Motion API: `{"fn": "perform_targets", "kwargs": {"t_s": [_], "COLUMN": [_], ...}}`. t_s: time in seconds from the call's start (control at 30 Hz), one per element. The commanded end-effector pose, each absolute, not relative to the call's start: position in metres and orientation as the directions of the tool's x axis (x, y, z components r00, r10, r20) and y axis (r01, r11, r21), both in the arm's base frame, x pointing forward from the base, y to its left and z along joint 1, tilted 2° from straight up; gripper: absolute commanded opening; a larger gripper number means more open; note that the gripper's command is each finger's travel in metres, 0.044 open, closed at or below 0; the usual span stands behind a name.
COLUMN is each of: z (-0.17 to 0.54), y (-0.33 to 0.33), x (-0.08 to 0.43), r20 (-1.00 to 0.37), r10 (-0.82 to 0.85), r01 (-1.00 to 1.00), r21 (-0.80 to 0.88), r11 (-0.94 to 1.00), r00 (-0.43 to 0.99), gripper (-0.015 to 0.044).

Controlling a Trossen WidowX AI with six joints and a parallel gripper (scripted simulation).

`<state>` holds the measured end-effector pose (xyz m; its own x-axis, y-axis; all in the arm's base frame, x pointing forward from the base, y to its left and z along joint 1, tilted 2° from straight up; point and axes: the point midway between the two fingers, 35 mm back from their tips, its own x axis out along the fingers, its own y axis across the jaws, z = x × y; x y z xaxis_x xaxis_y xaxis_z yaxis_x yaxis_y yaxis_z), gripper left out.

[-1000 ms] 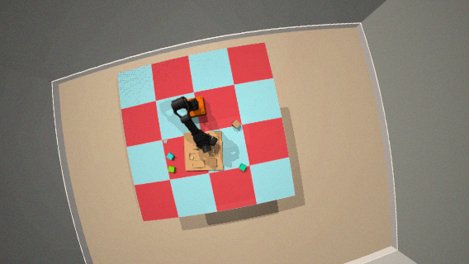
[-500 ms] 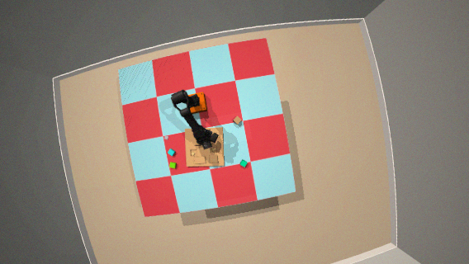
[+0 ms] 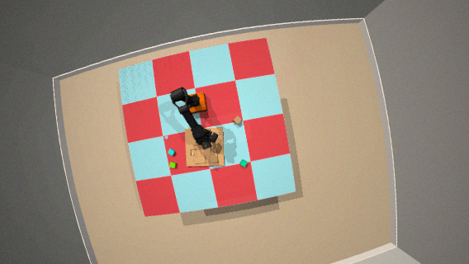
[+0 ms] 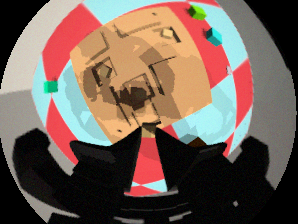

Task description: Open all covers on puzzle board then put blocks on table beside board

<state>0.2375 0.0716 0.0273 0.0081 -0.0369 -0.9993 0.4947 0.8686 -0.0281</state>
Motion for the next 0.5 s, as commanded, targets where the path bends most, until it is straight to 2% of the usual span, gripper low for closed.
{"fn": "perform_targets", "kwargs": {"t_s": [0.0,0.47], "z": [0.038,0.068], "y": [0.073,0.075], "x": [0.240,0.239], "r20": [-0.999,-0.999], "r10": [-0.031,-0.031], "r01": [0.498,0.498], "r21": [-0.019,-0.019], "r11": [0.867,0.867], "r00": [0.016,0.016], "gripper": [0.0080,0.0080]}}
